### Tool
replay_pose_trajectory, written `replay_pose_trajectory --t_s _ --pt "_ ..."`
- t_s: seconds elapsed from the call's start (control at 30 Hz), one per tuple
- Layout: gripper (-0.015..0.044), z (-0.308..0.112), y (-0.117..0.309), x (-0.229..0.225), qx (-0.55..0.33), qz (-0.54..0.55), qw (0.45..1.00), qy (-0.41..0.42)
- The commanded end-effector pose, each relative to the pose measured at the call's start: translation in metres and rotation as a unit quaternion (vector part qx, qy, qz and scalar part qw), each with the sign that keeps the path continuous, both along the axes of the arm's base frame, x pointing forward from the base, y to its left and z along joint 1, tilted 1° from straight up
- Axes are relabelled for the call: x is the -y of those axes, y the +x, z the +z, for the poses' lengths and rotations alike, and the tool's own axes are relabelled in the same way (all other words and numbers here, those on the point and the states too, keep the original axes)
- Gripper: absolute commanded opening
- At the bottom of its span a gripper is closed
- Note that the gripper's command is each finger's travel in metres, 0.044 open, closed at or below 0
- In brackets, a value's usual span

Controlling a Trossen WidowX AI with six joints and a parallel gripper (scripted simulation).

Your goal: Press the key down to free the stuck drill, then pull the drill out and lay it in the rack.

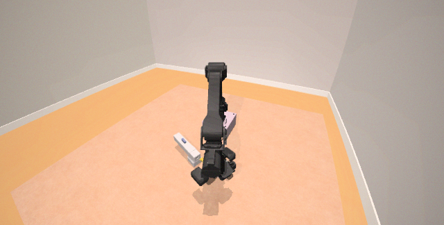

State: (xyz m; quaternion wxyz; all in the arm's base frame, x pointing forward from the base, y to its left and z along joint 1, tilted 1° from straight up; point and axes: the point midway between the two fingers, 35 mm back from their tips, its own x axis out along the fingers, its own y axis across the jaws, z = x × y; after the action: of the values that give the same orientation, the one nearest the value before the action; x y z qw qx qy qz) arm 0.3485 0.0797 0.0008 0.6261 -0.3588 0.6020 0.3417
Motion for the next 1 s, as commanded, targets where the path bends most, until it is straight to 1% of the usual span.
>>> replay_pose_trajectory --t_s 0.0,0.97 --pt "0.0000 0.003 0.000 0.000 0.001 0.000 1.000 0.001" --pt "0.0000 0.013 -0.002 0.001 0.001 0.000 1.000 0.001"
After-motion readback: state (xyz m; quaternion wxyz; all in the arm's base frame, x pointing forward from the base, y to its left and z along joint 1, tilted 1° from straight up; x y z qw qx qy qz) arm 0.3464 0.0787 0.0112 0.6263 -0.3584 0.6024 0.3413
